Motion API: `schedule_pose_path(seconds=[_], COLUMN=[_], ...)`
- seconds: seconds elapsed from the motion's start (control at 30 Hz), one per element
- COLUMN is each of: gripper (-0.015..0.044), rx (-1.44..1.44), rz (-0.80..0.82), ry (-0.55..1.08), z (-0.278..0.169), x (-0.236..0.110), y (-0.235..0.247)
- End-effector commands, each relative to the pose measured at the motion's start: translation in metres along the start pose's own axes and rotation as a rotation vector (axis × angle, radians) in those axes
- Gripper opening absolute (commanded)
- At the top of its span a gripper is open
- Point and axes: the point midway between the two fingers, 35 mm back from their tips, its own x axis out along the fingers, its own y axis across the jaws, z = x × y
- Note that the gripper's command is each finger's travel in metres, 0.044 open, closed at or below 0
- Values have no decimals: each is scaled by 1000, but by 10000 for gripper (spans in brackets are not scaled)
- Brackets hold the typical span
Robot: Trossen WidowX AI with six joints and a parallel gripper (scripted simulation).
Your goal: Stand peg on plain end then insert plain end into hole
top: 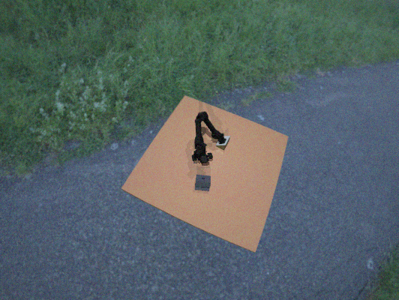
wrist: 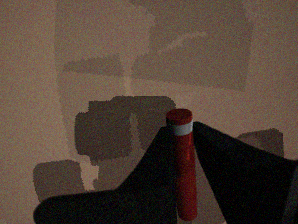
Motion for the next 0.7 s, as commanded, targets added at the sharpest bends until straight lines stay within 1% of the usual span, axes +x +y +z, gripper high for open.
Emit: schedule_pose_path(seconds=[0.0, 0.67], gripper=[49, 49], rx=[-5, -6], rz=[4, 5], ry=[-39, -212], z=[-2, -10], x=[-2, -13], y=[2, 1])
